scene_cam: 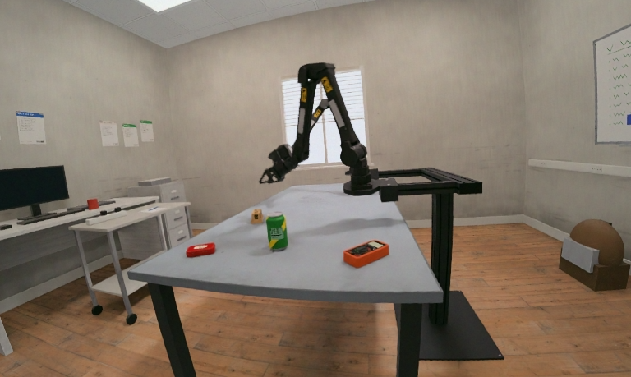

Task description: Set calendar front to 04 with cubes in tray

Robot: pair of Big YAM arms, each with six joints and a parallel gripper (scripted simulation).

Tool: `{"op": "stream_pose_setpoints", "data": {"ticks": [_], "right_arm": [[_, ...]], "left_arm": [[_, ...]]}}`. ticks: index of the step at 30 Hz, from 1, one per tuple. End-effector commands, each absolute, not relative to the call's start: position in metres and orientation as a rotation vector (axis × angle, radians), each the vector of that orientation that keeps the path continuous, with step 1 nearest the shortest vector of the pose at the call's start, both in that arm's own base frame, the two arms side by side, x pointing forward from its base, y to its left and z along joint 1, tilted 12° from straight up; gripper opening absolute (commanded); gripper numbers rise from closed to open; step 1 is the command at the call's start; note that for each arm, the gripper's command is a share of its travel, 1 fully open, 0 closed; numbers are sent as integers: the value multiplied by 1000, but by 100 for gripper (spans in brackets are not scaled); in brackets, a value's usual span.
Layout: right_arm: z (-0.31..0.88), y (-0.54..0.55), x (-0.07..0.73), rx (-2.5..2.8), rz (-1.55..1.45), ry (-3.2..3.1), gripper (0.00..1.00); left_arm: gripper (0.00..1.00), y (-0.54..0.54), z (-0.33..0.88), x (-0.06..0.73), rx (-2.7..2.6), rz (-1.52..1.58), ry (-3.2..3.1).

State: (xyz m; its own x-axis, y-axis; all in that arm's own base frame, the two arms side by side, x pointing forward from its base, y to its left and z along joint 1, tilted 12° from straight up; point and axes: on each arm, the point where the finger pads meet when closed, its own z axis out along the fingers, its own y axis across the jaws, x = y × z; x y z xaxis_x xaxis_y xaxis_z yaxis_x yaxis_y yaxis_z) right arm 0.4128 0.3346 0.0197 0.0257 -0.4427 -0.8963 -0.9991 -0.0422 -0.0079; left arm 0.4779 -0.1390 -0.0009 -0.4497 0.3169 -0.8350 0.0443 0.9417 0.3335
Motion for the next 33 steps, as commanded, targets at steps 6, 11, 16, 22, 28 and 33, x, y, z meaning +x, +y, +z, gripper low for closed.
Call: {"op": "stream_pose_setpoints", "data": {"ticks": [6,11,16,22,28,33], "right_arm": [[25,336,430,-1564,1014,1451,100],[29,336,431,-1564,1010,1442,100],[29,336,431,-1564,1010,1442,100],[29,336,431,-1564,1010,1442,100],[30,339,421,-1576,1018,1436,100],[30,339,421,-1576,1018,1436,100]], "left_arm": [[100,-105,-26,468,-35,319,1878],[100,-88,-42,452,-127,354,1836],[100,-74,-50,445,-175,390,1821],[100,-78,-43,448,-165,387,1809],[100,-78,-43,448,-165,387,1809],[64,-78,-47,465,-50,483,1863]]}}
